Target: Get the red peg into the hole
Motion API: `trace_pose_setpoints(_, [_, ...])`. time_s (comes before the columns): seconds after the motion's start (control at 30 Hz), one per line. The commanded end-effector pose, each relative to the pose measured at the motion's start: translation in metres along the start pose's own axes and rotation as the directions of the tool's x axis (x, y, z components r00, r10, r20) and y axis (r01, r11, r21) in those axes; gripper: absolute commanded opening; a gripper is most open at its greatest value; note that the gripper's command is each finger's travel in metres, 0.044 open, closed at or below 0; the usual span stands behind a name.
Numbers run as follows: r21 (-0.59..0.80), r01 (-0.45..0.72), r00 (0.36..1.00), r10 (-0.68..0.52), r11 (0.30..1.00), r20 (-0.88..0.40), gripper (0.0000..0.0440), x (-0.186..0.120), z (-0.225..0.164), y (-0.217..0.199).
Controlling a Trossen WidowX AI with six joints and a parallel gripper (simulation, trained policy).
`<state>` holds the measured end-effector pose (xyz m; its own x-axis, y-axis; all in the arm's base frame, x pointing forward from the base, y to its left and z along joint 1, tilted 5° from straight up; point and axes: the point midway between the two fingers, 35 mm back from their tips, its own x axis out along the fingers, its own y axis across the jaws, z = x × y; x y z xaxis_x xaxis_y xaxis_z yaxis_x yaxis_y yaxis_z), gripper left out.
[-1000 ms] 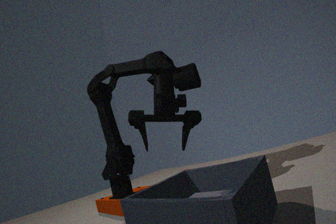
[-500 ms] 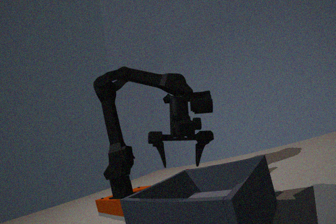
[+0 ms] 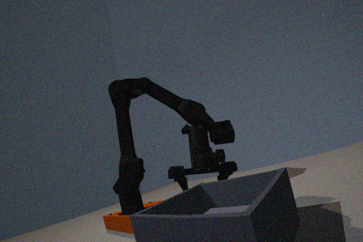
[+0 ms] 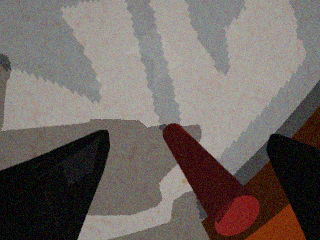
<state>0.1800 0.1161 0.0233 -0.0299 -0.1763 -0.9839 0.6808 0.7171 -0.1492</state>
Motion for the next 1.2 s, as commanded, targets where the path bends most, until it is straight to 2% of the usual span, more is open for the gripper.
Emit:
trace_pose_setpoints(0.0, [-0.028, 0.014, 1.0, -0.014, 0.999, 0.012, 0.0359, 0.016, -0.002, -0.002])
trace_pose_setpoints(0.47, [-0.036, 0.084, 0.996, -0.084, 0.996, -0.01, 0.0001, 0.032, -0.002, -0.004])
trace_pose_setpoints(0.77, [-0.034, 0.086, 0.993, -0.083, 0.996, 0.081, 0.0, 0.002, 0.024, -0.002])
trace_pose_setpoints(1.17, [0.032, 0.043, 0.983, -0.048, 0.999, 0.177, 0.0, -0.058, 0.064, -0.004])
